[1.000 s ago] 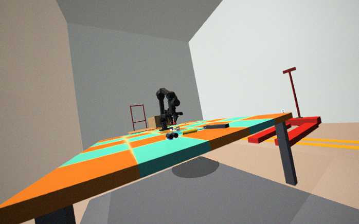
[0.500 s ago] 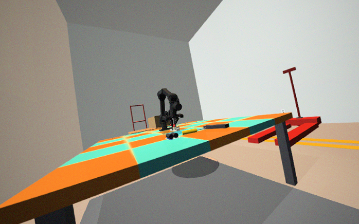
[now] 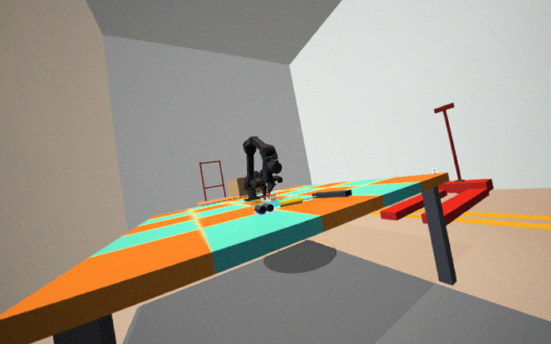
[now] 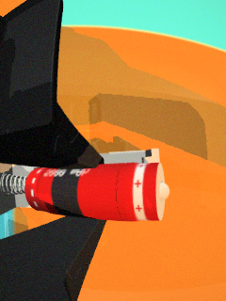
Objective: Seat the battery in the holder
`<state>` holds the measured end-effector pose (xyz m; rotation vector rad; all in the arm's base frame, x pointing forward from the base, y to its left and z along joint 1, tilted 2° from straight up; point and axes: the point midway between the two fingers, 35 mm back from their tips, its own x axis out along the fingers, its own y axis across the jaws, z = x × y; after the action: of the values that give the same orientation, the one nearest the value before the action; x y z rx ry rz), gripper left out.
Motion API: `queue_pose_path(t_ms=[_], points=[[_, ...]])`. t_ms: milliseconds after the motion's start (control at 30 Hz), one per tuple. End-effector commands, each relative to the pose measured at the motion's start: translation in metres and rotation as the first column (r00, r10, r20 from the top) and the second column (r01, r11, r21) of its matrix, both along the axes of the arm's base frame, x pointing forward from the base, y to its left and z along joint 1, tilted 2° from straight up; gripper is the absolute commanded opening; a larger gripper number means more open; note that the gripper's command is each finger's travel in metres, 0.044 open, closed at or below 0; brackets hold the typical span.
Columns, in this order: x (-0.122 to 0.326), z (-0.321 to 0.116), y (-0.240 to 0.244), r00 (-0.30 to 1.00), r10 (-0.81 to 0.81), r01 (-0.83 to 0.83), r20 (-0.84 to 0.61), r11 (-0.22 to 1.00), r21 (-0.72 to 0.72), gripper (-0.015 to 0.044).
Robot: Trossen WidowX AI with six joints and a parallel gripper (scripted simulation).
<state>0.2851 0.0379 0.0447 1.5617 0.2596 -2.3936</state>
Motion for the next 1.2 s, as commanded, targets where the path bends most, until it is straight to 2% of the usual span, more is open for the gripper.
queue_pose_path(t_ms=[0,500,1167], points=[[0.002,-0.001,-0.001,1.000,-0.003,0.003,-0.018,1.000,-0.014,0.0084],[0.005,-0.007,0.000,0.994,-0.010,0.007,-0.110,0.999,-0.034,0.0084],[0.017,-0.010,0.004,0.995,-0.013,0.010,-0.104,1.000,-0.026,0.0084]])
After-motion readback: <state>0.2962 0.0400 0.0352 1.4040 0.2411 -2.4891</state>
